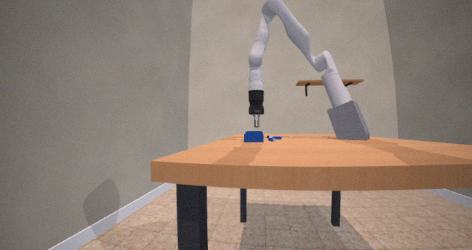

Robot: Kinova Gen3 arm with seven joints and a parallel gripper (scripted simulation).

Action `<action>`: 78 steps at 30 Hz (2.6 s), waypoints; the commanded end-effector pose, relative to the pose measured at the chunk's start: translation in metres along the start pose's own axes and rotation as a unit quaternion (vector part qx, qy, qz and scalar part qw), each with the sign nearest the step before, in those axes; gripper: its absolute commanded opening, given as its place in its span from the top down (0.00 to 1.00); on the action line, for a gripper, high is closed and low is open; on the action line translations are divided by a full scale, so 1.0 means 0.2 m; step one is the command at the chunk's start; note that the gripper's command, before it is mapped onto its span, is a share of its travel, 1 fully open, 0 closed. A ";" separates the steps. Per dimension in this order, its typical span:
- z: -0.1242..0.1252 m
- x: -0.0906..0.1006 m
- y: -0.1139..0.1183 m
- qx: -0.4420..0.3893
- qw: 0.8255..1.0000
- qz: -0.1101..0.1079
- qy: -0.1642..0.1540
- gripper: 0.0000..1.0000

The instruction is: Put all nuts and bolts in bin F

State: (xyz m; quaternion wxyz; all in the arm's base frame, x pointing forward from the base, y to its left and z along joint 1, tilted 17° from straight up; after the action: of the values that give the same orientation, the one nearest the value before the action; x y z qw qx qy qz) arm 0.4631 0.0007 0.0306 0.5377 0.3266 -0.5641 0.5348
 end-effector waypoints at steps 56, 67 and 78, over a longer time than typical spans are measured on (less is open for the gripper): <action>-0.06 -0.23 -0.02 0.010 1.000 0.003 0.000 0.66; -0.05 -0.23 -0.02 0.010 1.000 0.003 0.000 0.66; -0.05 -0.23 -0.02 0.010 1.000 0.003 0.000 0.36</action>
State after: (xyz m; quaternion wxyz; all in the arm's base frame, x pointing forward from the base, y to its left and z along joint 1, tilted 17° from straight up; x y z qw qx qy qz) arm 0.4792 0.0004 -0.0142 0.5331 0.3303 -0.5594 0.5420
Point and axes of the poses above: the point where the finger pads meet when closed, its own x axis back along the fingers, its own y axis across the jaws, z = x × y, the point moved 2 cm from there along x, back along the fingers, and after that the axes turned 9 degrees about -x, right-handed, at the moved point
